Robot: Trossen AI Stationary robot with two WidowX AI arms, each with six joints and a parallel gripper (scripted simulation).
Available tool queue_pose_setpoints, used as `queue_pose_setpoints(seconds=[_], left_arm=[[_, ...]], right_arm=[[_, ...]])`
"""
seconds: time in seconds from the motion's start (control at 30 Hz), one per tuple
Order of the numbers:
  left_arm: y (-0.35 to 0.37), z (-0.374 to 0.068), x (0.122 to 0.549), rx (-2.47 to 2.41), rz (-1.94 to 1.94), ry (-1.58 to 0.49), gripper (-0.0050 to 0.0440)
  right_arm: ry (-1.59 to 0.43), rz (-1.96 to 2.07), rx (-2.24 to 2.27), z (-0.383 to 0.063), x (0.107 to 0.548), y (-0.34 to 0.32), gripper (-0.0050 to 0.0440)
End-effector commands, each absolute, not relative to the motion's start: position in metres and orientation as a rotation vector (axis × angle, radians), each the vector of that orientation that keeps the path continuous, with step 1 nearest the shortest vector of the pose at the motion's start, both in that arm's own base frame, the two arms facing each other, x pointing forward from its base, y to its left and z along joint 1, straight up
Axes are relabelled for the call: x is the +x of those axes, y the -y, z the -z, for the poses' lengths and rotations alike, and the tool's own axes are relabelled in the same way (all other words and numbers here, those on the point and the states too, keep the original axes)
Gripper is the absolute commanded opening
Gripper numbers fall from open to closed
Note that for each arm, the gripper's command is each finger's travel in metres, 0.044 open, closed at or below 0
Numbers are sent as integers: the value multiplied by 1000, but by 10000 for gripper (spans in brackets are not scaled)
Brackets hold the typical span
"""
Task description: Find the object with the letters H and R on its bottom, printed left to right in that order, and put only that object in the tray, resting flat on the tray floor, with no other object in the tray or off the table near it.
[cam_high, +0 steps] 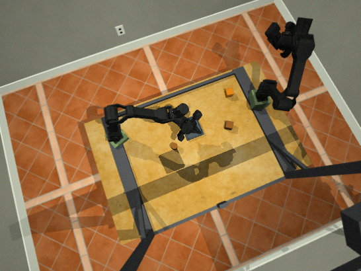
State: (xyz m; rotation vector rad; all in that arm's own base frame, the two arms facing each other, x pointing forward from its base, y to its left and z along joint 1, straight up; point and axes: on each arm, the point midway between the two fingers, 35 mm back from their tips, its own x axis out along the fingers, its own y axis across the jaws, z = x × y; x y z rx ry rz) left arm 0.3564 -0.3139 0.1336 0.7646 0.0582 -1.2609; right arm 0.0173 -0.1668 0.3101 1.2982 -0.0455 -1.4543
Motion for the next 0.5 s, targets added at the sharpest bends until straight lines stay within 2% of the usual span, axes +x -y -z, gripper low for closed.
queue_pose_setpoints(seconds=[0.0, 0.27, 0.47], left_arm=[[315, -145, 358, 766, 1252, -32, -5], [315, -145, 358, 766, 1252, -32, -50], [315, -145, 358, 766, 1252, -32, -50]], right_arm=[[50, 1454, 1290, -313, 17, 167, -5], [50, 1454, 1290, -313, 17, 167, -50], [50, 1454, 1290, -313, 17, 167, -50]])
